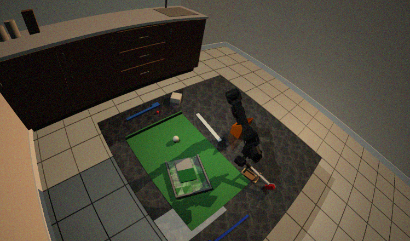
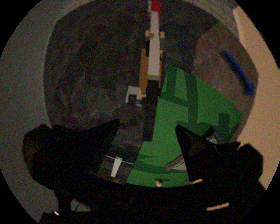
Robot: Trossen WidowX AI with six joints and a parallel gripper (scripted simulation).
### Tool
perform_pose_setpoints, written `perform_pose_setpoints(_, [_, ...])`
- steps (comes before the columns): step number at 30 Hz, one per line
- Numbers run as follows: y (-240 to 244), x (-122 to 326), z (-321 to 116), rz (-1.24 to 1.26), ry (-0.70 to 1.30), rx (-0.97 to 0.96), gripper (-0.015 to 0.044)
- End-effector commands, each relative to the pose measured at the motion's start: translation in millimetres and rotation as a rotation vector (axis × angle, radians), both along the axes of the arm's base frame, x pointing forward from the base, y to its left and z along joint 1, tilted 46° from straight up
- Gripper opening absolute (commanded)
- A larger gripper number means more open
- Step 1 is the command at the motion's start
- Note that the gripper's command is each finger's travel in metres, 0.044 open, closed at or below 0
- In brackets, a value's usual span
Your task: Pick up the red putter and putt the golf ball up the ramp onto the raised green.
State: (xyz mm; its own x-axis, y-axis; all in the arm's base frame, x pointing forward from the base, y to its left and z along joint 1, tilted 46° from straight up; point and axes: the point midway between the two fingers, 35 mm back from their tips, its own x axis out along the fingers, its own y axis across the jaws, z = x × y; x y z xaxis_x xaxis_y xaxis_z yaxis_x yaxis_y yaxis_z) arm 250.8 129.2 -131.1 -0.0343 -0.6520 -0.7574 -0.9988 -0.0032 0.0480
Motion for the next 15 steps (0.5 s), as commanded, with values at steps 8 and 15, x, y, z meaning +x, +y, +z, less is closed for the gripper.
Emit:
perform_pose_setpoints(8, [-9,-1,-9,0.008,0.001,-0.005,0.044])
perform_pose_setpoints(15, [-17,-2,-17,0.008,0.001,-0.005,0.044])
